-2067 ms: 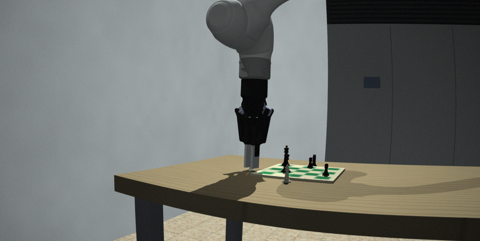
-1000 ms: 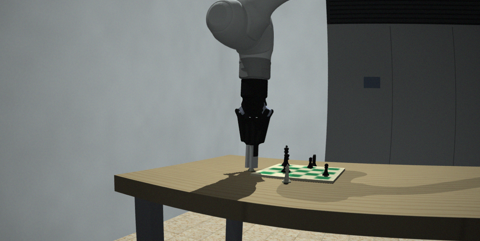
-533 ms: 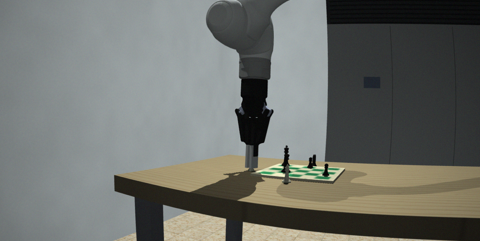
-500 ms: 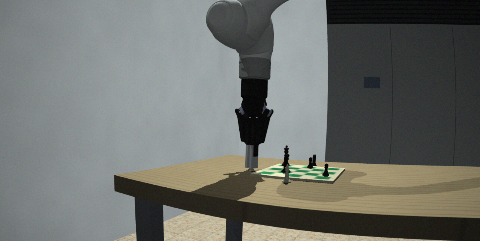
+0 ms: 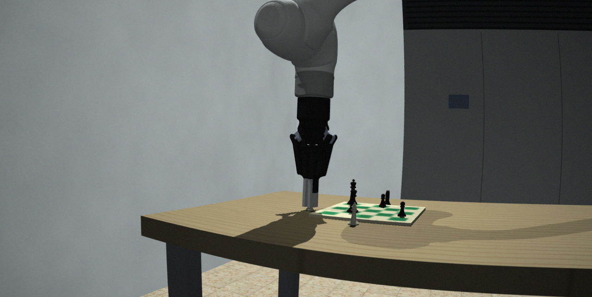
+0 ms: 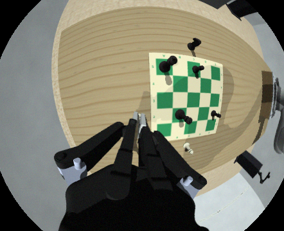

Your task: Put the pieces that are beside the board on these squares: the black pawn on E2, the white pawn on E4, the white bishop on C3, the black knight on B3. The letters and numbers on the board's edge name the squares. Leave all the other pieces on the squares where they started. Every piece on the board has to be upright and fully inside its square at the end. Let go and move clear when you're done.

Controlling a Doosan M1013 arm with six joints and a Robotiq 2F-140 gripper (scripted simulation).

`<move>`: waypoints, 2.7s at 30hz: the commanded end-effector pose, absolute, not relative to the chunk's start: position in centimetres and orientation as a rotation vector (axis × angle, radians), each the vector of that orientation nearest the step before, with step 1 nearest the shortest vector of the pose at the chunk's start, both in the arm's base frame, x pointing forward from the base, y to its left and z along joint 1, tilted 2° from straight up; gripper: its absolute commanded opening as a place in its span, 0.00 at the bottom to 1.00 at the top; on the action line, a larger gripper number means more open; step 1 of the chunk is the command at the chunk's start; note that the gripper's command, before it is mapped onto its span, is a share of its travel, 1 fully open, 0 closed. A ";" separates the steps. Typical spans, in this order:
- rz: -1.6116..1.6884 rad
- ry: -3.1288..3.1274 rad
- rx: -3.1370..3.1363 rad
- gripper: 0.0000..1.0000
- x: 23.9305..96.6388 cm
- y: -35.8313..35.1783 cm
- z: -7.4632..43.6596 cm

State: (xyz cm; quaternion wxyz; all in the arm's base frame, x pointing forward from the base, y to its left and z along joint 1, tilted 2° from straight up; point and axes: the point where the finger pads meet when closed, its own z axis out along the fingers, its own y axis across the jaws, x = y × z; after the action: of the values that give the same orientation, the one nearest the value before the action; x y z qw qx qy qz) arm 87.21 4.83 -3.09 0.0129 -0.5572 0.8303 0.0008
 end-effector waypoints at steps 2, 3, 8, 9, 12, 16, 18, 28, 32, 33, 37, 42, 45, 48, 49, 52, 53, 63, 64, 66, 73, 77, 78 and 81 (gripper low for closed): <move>0.003 2.586 -1.730 0.00 87.2 4.5 -2.8; 0.003 2.586 -1.730 0.00 87.2 4.5 -2.8; 0.003 2.586 -1.730 0.00 87.2 4.5 -0.8; 0.003 2.586 -1.730 0.00 87.2 4.5 -0.1; 0.003 2.586 -1.730 0.00 87.1 4.4 2.2; 0.003 2.586 -1.730 0.00 87.0 4.4 5.0; 0.003 2.586 -1.730 0.00 87.0 4.4 5.9; 0.003 2.586 -1.730 0.00 87.0 4.4 6.7; 0.003 2.586 -1.730 0.00 87.0 4.4 6.7; 0.003 2.586 -1.730 0.00 87.0 4.4 6.7; 0.003 2.586 -1.730 0.00 87.0 4.4 6.7; 0.003 2.586 -1.730 0.00 87.0 4.4 6.7; 0.003 2.586 -1.730 0.00 87.0 4.4 6.7; 0.003 2.586 -1.730 0.00 87.0 4.4 6.7; 0.003 2.586 -1.730 0.00 87.0 4.4 6.7; 0.003 2.586 -1.730 0.00 87.0 4.4 6.7; 0.003 2.586 -1.730 0.00 87.0 4.4 6.7; 0.003 2.586 -1.730 0.00 87.0 4.4 6.7; 0.003 2.586 -1.730 0.00 87.0 4.4 6.7; 0.003 2.584 -1.733 0.00 86.9 4.3 6.7; -0.001 2.410 -1.969 0.00 75.1 0.5 7.1; -0.003 2.358 -2.030 0.00 71.1 -0.5 7.0; -0.004 2.316 -2.079 0.00 68.2 -1.1 6.8; -0.004 2.287 -2.111 0.00 66.2 -1.4 6.7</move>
State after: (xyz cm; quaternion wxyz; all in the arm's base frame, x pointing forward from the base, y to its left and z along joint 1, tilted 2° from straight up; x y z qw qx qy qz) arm 69.34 -0.29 6.72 0.0069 -0.6616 0.7499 0.0026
